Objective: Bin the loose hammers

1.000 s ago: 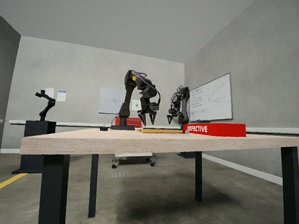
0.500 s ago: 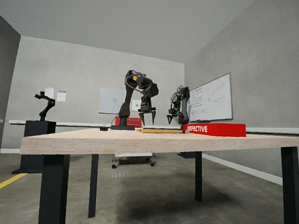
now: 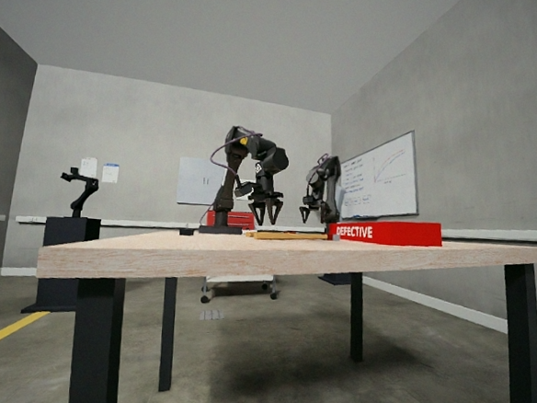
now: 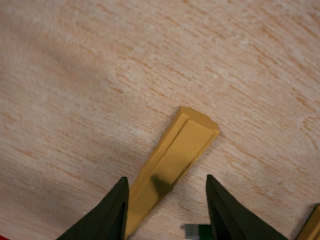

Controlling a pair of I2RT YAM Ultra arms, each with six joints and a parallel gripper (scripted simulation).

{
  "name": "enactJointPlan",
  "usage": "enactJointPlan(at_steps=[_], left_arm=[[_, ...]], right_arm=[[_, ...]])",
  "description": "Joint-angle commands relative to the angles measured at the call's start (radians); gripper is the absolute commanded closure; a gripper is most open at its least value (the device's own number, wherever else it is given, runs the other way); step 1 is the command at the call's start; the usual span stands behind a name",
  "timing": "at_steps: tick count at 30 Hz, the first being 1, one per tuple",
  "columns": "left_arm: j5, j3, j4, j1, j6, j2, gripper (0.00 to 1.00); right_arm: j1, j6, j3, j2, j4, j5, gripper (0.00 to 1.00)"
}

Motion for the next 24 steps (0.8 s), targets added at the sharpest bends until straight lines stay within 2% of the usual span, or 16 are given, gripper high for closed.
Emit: enactJointPlan(at_steps=[1,6,8,11,24], left_arm=[[0.0,0.015,-0.007,0.013,0.006,-0.005,0.0],[0.0,0.015,-0.007,0.013,0.006,-0.005,0.0],[0.0,0.015,-0.007,0.013,0.006,-0.005,0.0],[0.0,0.015,-0.007,0.013,0.006,-0.005,0.0],[0.0,0.015,-0.007,0.013,0.006,-0.005,0.0]], right_arm=[[0.014,0.222,0.048,-0.006,0.017,0.041,0.46],[0.012,0.42,0.061,0.008,-0.02,0.055,0.46],[0.005,0.433,0.041,0.02,-0.079,0.039,0.46],[-0.011,0.494,0.036,0.034,-0.063,0.057,0.46],[-0.012,0.487,0.056,0.032,-0.066,0.05,0.46]])
